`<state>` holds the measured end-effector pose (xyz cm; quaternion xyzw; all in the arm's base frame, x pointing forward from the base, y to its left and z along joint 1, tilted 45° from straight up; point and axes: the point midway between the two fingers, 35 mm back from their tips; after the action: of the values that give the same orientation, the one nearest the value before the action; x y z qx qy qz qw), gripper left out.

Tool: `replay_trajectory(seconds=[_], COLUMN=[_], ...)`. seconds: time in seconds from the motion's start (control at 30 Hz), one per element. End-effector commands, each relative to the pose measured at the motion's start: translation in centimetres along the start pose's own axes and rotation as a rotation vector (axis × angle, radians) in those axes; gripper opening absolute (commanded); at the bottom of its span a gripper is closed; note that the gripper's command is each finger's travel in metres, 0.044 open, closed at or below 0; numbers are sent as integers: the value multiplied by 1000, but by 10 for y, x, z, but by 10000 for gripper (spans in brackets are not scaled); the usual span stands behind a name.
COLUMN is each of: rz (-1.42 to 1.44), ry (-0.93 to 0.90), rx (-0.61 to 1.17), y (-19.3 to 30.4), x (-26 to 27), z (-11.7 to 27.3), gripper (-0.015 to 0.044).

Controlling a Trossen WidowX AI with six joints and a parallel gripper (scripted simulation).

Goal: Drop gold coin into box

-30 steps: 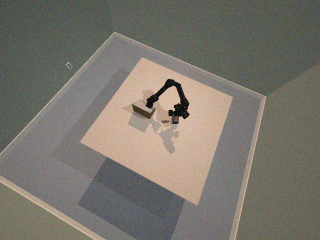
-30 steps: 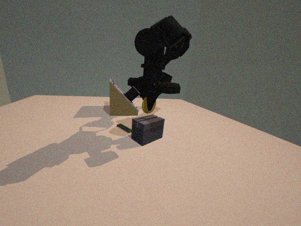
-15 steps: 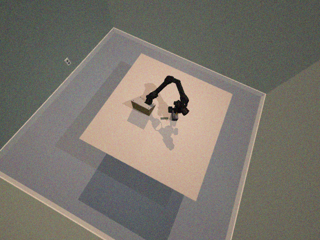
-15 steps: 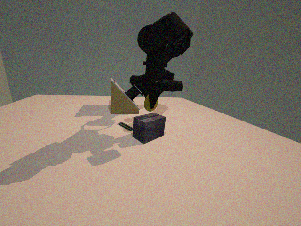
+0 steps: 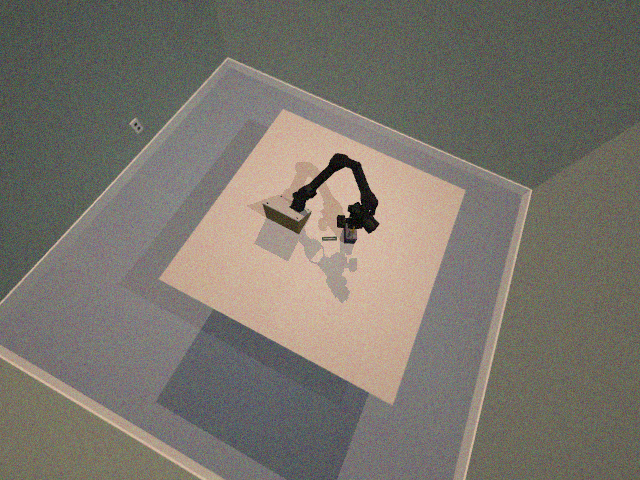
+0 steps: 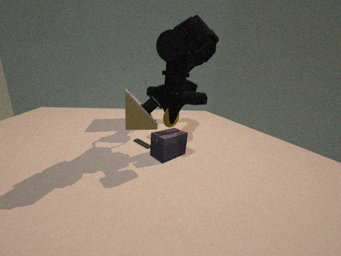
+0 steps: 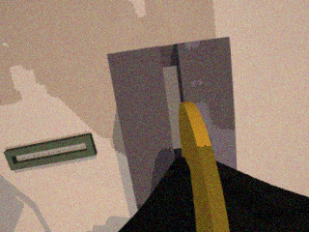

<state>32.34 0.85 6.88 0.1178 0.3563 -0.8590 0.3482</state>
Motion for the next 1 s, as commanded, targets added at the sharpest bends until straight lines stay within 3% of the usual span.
replay_trajectory(seconds=[0.0,0.97], rz=[-9,-11], ry=[1,1], rx=[-4,-4], y=[-1,-1], x=[1,1], z=[-3,-16], gripper=[0,0])
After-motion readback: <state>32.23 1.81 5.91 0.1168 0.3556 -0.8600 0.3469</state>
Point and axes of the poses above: the point midway between the two fingers, 35 mm back from their tips, its own z axis back along the fingers, its own x axis across the jaws, y = z × x, and after that the axes turned 12 degrees about z, right-handed
